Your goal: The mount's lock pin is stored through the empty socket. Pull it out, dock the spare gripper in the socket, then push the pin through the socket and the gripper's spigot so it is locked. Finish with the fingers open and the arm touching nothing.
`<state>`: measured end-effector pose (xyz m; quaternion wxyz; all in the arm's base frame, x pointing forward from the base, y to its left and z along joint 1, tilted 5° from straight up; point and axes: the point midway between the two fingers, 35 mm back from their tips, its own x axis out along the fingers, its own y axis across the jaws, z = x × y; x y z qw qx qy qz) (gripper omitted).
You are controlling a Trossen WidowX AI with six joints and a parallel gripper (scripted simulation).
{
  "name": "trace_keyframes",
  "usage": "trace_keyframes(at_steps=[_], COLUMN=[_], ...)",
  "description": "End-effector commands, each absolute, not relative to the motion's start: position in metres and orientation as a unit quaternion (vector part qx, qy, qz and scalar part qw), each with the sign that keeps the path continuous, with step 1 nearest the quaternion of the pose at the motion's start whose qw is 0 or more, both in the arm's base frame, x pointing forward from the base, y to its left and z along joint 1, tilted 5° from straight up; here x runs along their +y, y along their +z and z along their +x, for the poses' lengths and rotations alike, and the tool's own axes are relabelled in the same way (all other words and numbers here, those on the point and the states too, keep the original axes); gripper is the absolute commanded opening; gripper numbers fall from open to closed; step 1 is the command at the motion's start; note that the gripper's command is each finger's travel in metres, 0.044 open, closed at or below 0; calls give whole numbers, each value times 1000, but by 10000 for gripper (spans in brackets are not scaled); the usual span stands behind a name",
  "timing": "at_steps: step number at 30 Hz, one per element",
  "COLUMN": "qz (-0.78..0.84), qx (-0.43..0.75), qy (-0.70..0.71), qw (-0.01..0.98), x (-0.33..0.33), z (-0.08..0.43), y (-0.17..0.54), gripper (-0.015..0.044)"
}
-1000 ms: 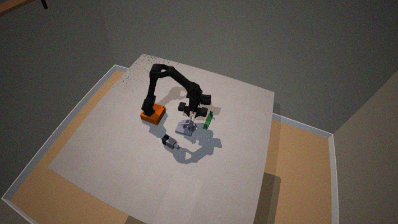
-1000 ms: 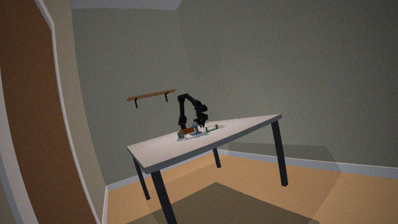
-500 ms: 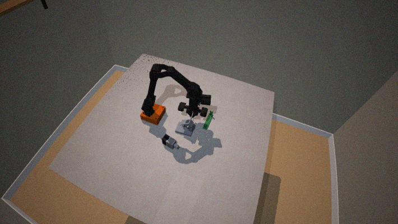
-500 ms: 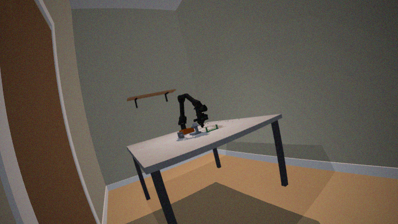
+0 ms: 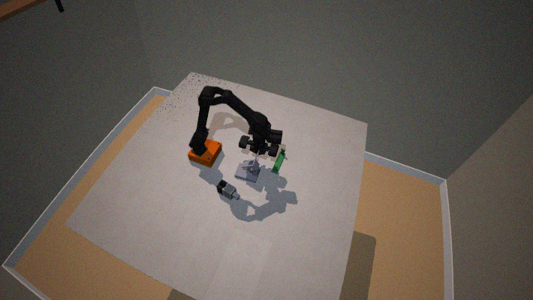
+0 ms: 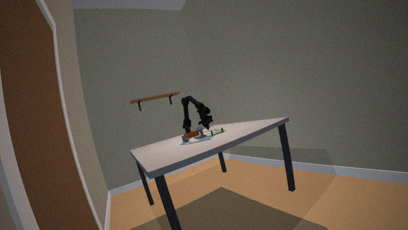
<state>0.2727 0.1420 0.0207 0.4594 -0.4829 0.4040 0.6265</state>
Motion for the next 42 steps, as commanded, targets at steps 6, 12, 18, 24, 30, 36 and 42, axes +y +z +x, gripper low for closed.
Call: trace_keyframes(at_steps=[6, 12, 18, 24, 30, 36, 42], qz=[-469, -469, -469, -470, -470, -470, -470], qx=[394, 393, 393, 393, 393, 394, 394], qy=[637, 637, 637, 637, 636, 636, 636], qw=[468, 469, 469, 469, 468, 468, 467], x=[149, 153, 157, 162, 166, 171, 175], z=[272, 271, 270, 269, 268, 267, 266], y=[25, 28, 29, 29, 29, 29, 29], gripper=[0, 0, 0, 0, 0, 0, 0])
